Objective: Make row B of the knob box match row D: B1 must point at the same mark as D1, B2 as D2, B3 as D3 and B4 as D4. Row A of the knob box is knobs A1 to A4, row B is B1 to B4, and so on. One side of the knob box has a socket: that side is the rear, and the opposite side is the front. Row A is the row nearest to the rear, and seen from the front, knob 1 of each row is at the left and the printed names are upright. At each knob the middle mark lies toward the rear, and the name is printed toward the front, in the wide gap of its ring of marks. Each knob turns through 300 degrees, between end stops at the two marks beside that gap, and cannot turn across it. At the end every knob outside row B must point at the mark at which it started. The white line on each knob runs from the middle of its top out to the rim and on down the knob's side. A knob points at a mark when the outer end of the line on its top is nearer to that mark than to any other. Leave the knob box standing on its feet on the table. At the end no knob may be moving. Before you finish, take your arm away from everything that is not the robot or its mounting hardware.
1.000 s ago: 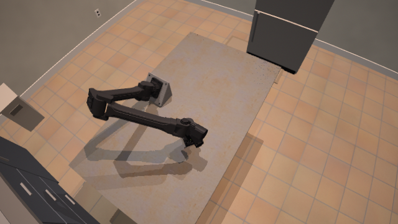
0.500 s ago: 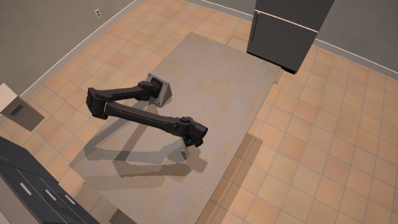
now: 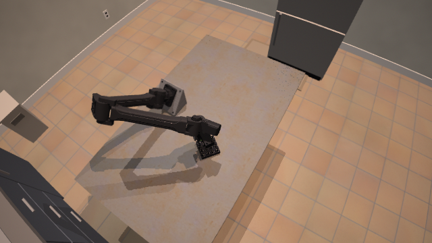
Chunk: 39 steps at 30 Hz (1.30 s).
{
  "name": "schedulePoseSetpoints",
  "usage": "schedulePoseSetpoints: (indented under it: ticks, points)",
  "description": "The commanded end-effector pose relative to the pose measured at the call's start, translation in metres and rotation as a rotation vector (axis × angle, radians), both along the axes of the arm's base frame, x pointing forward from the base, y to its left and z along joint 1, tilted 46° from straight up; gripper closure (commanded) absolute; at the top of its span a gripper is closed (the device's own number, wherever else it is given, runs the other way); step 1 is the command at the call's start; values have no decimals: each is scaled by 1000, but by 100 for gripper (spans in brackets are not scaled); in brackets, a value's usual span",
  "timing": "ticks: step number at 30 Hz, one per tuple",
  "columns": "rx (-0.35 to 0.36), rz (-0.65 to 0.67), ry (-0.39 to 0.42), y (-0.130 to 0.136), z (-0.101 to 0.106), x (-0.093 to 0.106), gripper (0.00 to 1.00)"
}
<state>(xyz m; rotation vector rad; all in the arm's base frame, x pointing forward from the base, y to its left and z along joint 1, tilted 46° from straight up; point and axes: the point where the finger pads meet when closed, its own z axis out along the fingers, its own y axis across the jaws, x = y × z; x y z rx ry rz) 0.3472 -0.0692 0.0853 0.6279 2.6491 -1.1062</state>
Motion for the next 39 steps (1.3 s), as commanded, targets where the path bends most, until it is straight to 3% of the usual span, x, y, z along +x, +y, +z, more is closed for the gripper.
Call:
schedulePoseSetpoints:
  ticks: [1,2,6,8,39]
  points:
    - [-2,-78,-139,23,13,-8,81]
    - [9,-79,-180,27,25,9,81]
    - [8,-79,-177,27,24,9,81]
    - [-2,-113,-149,14,15,2,81]
    - [2,-85,-148,23,14,3,81]
